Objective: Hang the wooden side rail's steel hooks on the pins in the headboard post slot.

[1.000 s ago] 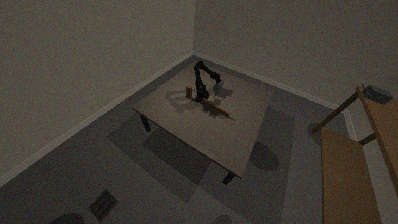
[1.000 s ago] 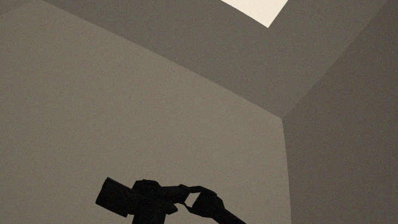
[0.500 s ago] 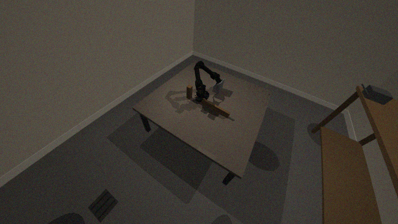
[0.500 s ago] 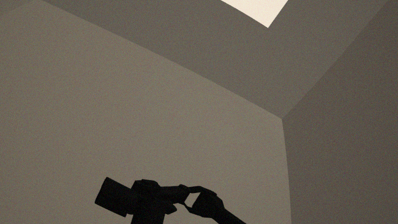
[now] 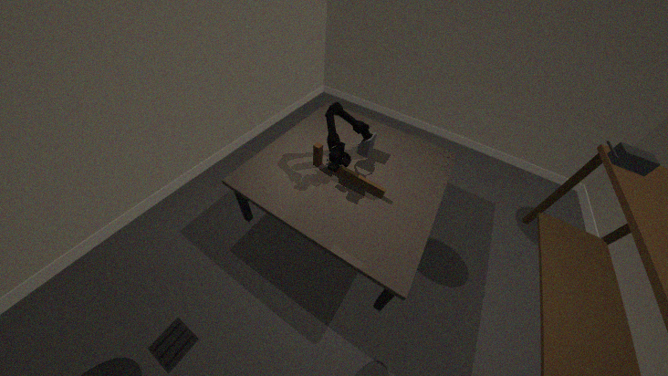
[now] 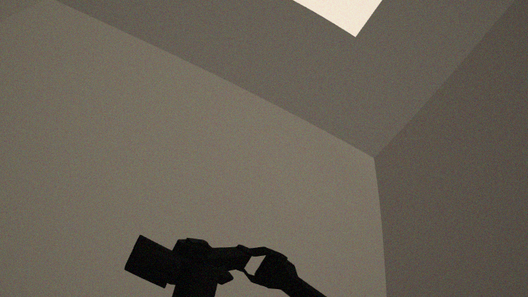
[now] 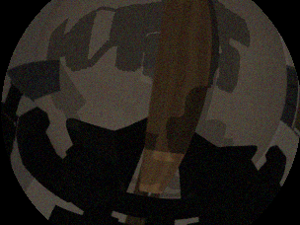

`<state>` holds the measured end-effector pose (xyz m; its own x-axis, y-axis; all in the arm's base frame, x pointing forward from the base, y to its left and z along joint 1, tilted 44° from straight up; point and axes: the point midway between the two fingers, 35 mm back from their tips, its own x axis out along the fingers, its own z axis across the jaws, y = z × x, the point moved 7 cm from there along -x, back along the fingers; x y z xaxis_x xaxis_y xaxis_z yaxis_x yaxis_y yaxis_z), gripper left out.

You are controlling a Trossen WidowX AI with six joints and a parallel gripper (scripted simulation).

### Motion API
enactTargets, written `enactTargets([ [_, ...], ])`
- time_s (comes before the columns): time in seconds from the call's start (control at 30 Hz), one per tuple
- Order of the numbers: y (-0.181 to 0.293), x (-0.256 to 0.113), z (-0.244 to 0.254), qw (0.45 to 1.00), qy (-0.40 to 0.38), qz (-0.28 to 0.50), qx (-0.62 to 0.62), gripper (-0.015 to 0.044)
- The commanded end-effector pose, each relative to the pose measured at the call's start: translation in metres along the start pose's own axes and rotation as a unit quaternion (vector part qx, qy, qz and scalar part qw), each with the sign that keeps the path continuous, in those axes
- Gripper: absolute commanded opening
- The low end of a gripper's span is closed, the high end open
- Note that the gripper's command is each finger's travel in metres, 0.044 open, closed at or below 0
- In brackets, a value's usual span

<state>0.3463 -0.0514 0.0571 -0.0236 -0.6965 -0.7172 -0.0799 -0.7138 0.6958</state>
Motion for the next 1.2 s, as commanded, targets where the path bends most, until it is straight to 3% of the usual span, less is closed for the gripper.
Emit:
enactTargets([
  [0.0,0.002,-0.0022,-0.003,1.0,0.005,0.0,0.006,0.0],
  [1.17,0.006,-0.0017,-0.0007,1.0,0.005,0.0,0.006,0.0],
])
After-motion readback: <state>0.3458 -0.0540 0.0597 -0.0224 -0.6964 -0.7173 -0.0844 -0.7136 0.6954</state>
